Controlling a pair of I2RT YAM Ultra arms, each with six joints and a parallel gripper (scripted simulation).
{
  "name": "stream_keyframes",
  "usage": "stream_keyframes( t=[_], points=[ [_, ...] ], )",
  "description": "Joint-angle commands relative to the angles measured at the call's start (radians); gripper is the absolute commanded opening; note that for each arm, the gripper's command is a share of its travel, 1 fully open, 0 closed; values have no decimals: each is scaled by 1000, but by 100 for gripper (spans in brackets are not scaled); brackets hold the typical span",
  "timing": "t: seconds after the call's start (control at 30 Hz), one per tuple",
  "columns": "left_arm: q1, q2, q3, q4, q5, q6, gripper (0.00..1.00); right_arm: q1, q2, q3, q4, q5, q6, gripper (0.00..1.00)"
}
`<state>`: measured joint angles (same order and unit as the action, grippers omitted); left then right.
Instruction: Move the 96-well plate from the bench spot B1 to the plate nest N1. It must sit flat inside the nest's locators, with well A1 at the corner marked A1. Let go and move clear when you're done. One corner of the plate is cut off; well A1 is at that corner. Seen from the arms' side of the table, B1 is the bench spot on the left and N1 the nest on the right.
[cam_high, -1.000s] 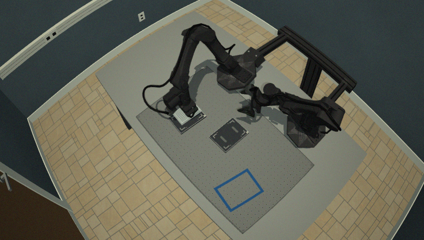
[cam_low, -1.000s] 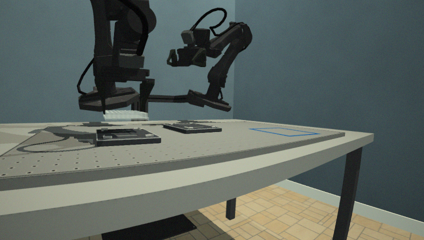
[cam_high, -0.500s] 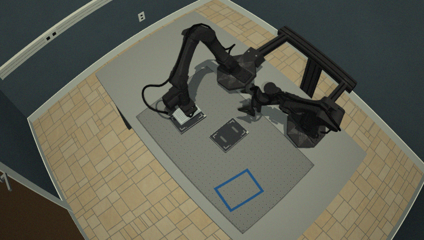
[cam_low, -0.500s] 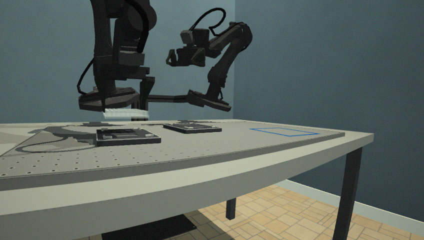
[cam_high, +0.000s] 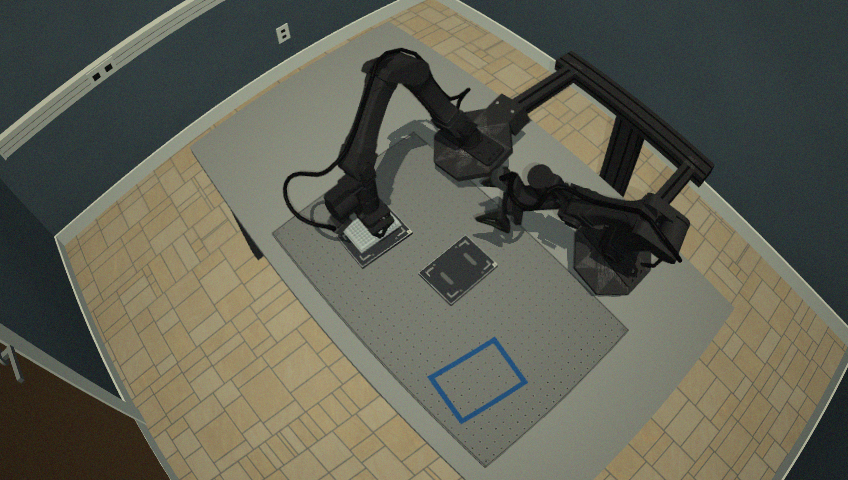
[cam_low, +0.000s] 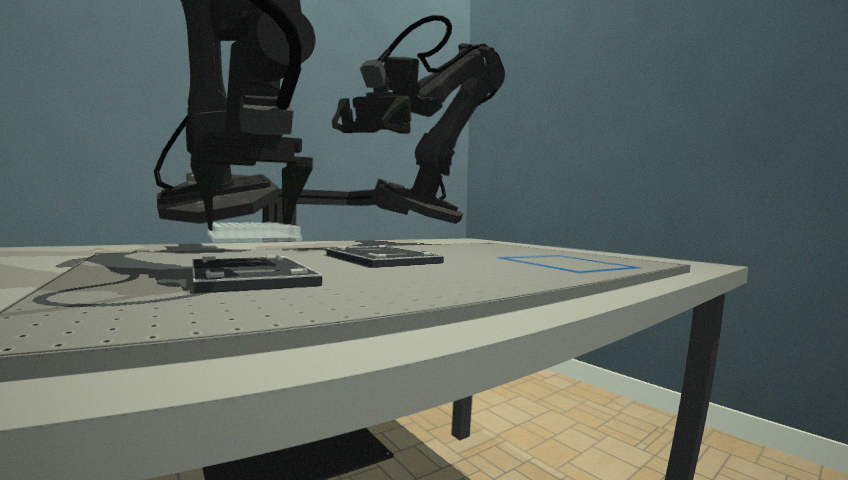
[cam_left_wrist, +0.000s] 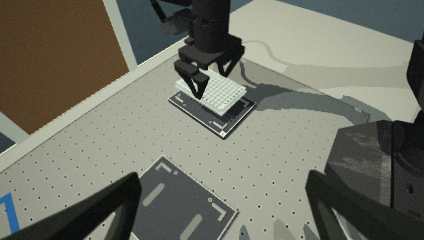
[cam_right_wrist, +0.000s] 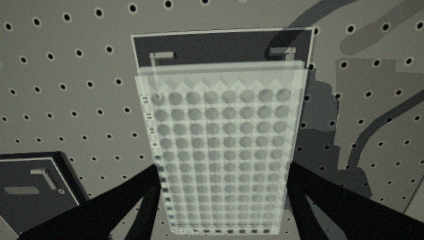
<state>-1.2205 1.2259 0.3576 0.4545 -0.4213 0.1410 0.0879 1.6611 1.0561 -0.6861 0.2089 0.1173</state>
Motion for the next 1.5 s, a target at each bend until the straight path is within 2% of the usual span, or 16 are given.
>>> stream_keyframes(
  t=[0.0,0.37,0.9,1.47],
  points=[
    [-10,14,-15,6,-6,-8,100,-5,2,1,24,-6,-10,78],
    [-10,14,-15,6,-6,-8,100,-12,13,-35,73,-7,-12,78],
    [-5,7,-4,7,-6,-3,100,-8,4,-16,36,-2,-4,78],
    [-5,7,-4,7,-6,-3,100,-32,90,-62,173,-15,-32,78]
  ],
)
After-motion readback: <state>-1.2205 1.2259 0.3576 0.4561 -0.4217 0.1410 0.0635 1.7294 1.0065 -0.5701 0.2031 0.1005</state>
